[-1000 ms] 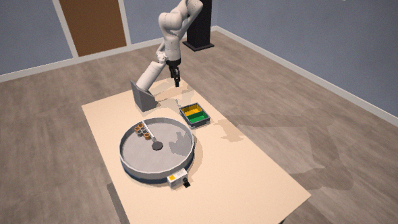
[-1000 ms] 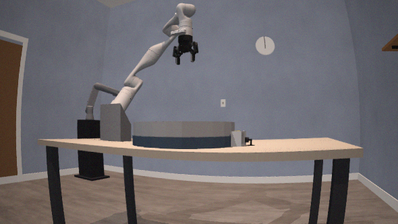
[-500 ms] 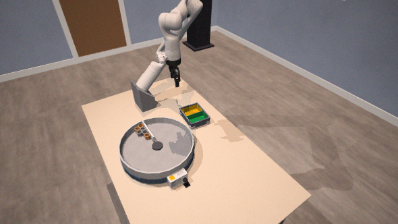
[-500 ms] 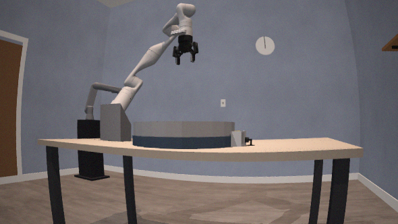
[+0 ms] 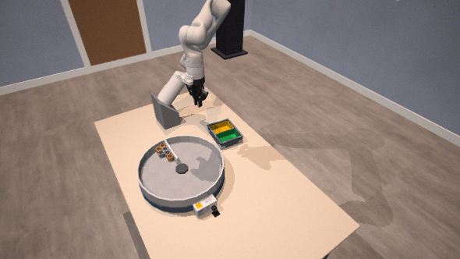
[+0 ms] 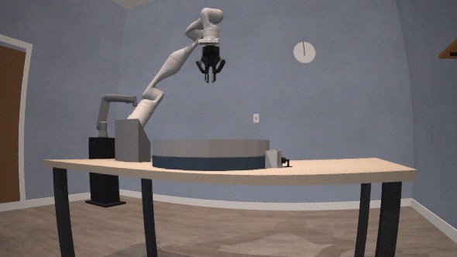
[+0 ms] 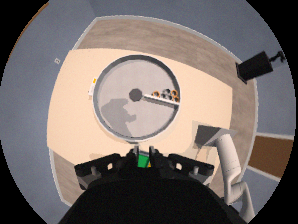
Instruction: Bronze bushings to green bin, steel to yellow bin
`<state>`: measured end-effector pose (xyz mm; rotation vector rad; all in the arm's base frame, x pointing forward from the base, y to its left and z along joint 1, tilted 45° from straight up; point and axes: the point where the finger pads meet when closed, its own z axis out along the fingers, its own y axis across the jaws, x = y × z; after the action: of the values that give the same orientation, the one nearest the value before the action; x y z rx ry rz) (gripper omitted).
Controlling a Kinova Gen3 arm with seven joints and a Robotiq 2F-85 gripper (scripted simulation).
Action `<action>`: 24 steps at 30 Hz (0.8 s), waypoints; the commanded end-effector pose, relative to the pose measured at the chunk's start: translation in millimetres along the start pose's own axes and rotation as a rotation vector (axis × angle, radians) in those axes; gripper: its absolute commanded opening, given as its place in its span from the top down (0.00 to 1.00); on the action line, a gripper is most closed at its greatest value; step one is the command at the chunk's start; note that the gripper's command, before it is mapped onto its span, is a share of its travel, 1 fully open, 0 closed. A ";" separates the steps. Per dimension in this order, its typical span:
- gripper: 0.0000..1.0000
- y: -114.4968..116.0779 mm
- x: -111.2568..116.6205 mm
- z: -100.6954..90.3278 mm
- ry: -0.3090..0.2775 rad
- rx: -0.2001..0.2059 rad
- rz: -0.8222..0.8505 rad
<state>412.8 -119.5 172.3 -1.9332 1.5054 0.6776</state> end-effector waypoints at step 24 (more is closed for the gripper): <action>0.84 18.7 61.0 74.3 0.002 0.001 -0.920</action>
<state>410.2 -108.6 89.9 -2.2983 0.5775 0.2964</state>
